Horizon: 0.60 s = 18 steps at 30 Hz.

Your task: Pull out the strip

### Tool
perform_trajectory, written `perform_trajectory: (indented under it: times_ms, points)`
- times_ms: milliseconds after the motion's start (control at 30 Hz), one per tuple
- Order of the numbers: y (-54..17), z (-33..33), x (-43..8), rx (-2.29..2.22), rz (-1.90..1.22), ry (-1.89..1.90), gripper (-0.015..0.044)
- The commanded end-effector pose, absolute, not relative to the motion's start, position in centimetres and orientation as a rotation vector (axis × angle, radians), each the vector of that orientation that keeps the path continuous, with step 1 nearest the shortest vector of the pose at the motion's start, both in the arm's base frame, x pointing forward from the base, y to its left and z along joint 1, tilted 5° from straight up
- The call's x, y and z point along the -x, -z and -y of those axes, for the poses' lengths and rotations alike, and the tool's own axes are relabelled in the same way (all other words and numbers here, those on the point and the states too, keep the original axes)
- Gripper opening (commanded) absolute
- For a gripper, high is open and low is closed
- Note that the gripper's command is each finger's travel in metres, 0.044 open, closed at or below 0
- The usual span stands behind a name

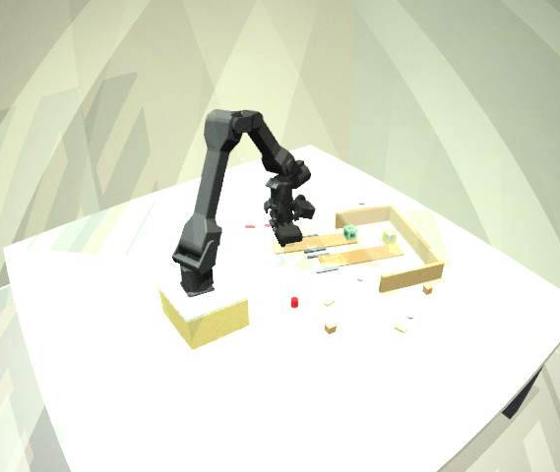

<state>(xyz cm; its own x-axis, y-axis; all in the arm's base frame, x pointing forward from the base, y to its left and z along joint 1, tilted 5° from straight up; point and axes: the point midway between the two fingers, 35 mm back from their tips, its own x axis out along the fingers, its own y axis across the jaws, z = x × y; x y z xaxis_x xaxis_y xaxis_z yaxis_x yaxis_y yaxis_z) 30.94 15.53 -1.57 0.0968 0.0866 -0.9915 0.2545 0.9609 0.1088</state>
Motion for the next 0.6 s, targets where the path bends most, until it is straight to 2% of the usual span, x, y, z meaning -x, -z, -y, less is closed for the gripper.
perform_trajectory:
  times_ms: [0, 567]
  points:
    - [2.3, -15.6, -29.5, -0.27, -1.505, 0.132, 0.0]
    - [2.5, -16.2, -27.0, -0.27, -1.507, 0.132, 0.0]
